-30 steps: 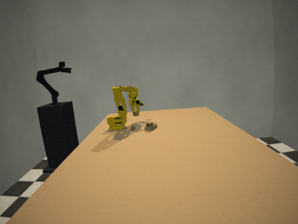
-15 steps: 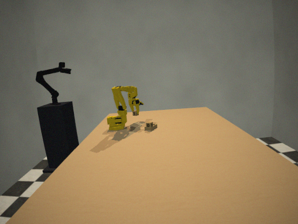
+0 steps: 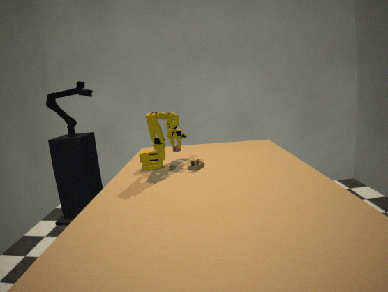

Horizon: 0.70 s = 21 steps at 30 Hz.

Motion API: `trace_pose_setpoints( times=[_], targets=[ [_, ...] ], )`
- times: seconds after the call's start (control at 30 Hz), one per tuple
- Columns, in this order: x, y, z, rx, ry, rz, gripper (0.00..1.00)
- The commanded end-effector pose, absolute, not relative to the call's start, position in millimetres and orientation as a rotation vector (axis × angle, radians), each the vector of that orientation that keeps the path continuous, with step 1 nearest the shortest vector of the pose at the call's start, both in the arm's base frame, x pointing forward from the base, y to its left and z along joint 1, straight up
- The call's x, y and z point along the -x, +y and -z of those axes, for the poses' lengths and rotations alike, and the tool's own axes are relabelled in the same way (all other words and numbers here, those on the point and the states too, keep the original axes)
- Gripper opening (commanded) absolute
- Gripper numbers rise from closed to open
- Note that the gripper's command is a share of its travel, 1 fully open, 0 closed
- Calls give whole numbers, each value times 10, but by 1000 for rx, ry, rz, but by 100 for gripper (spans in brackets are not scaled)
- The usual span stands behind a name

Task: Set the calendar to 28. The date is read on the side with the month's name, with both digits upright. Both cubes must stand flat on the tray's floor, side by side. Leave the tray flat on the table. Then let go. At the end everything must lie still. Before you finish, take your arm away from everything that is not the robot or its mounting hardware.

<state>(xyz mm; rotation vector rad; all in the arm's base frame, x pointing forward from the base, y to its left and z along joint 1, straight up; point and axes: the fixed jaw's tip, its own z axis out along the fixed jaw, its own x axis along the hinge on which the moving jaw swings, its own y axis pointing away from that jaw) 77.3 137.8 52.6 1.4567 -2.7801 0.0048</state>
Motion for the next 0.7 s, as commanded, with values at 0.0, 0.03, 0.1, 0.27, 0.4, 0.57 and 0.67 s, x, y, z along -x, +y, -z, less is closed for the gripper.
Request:
trace_pose_setpoints(
  times=[0.0,0.03,0.1,0.27,0.4,0.57,0.67],
  targets=[
    [-794,1432,-567,-1476,-2824,43,0],
    [-794,1432,-565,-1476,-2824,43,0],
    [-794,1432,-563,-1476,-2824,43,0],
    [-794,1432,-560,-1476,-2824,43,0],
    [-794,1433,-537,-1476,-2824,43,0],
    [-795,1434,-507,-1476,-2824,43,0],
    [-795,1434,-503,-1476,-2824,43,0]
  ],
)
